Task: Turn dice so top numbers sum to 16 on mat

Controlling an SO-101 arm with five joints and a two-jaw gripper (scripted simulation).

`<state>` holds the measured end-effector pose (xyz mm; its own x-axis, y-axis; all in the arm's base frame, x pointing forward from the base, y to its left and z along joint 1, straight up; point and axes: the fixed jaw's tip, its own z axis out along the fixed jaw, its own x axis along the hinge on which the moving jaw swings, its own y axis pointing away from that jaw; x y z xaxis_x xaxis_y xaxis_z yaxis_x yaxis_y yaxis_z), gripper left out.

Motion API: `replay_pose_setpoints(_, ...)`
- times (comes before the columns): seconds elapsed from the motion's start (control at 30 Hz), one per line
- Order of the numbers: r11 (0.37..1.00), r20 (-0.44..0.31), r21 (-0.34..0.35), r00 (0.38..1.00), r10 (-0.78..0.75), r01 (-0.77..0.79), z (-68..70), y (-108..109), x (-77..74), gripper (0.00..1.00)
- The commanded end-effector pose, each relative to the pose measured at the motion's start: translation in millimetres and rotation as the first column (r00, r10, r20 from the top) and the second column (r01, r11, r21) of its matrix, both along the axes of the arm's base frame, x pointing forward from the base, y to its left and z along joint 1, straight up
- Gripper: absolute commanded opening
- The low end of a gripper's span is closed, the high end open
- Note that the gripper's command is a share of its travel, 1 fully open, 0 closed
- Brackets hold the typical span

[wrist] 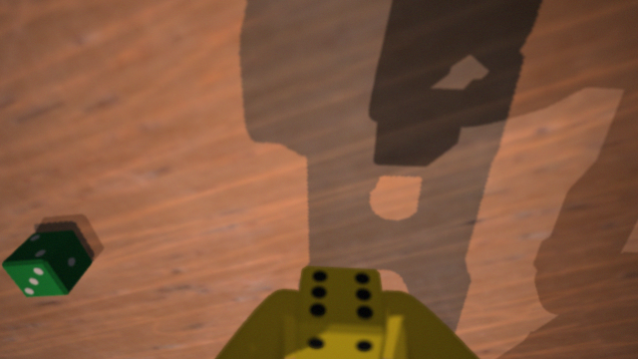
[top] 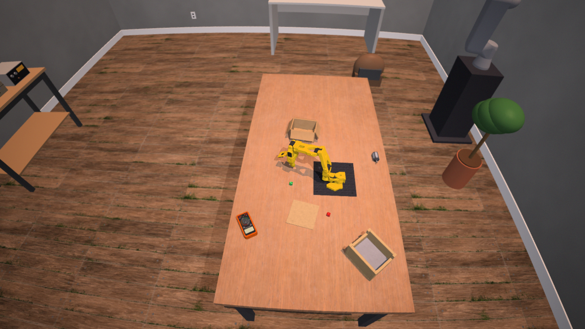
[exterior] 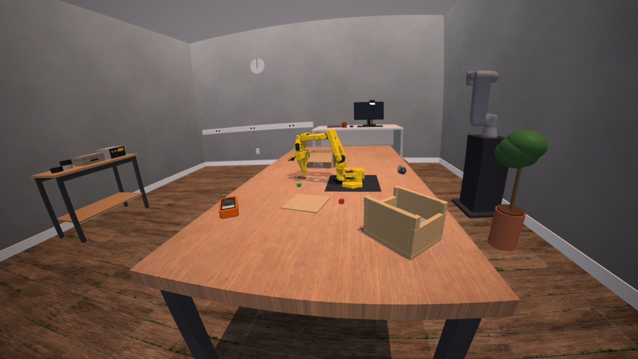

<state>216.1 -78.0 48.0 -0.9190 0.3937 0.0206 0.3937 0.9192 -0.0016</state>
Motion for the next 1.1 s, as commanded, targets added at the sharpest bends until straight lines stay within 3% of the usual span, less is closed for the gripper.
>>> replay_pose_setpoints(0.0, 1.000, 0.019, -0.006, 1.000, 0.001, 0.000, 4.1, 1.4, 1.4, 0.00)
replay_pose_setpoints(0.17, 1.000, 0.073, -0.027, 0.997, 0.003, -0.001, 4.4, 0.6, 3.7, 0.00)
replay_pose_setpoints(0.37, 0.997, 0.198, -0.077, 0.980, 0.013, 0.002, 5.4, -0.8, 7.2, 0.00)
replay_pose_setpoints(0.43, 0.997, 0.198, -0.077, 0.980, 0.013, 0.002, 5.4, -0.8, 7.2, 0.00)
replay_pose_setpoints(0.7, 0.990, 0.345, -0.137, 0.938, 0.034, 0.014, 6.7, -1.3, 8.6, 0.00)
replay_pose_setpoints(1.07, 0.988, 0.376, -0.150, 0.926, 0.040, 0.018, 7.0, -1.3, 8.5, 0.00)
